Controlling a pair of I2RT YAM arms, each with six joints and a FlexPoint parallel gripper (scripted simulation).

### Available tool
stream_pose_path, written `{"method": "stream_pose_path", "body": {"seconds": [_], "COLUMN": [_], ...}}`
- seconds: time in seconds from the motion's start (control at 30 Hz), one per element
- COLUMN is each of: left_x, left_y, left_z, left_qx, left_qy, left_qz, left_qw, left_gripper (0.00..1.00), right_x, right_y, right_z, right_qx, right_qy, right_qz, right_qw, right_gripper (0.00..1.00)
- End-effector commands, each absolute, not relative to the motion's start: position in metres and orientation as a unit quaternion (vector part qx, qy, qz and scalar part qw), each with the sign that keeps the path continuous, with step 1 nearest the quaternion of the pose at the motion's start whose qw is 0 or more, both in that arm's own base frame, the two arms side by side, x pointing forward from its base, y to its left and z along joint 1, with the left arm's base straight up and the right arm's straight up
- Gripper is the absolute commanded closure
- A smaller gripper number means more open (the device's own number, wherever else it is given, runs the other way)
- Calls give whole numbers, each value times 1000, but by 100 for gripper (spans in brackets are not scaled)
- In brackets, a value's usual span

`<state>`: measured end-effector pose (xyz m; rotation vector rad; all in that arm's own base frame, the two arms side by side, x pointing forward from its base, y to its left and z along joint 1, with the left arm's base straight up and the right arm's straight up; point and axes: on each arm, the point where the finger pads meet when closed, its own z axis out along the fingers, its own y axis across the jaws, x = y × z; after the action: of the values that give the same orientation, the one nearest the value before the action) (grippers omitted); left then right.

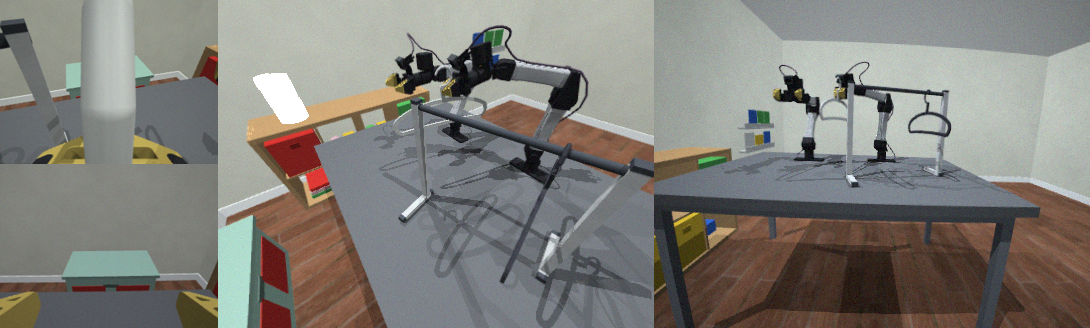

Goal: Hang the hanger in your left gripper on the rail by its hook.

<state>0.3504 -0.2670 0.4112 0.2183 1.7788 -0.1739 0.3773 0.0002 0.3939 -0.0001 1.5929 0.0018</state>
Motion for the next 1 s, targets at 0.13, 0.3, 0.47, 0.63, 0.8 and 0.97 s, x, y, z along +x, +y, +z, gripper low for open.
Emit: {"method": "stream_pose_path", "body": {"seconds": [0.13,0.3,0.47,0.63,0.8,0.97], "left_x": [349,349,349,349,349,331], "left_y": [-265,-265,-265,-265,-262,-251], "left_z": [420,420,420,420,414,396], "left_qx": [89,89,89,89,81,41], "left_qy": [768,768,768,768,774,788], "left_qz": [-82,-82,-82,-82,-76,-77], "left_qw": [629,629,629,629,623,610], "left_gripper": [100,100,100,100,100,100], "right_x": [375,375,375,375,375,361], "right_y": [0,0,0,0,1,32], "right_z": [402,402,402,402,398,394], "right_qx": [0,0,0,0,-1,-34], "right_qy": [707,707,707,707,716,752], "right_qz": [0,0,0,0,1,30], "right_qw": [707,707,707,707,698,658], "right_gripper": [0,0,0,0,0,0]}}
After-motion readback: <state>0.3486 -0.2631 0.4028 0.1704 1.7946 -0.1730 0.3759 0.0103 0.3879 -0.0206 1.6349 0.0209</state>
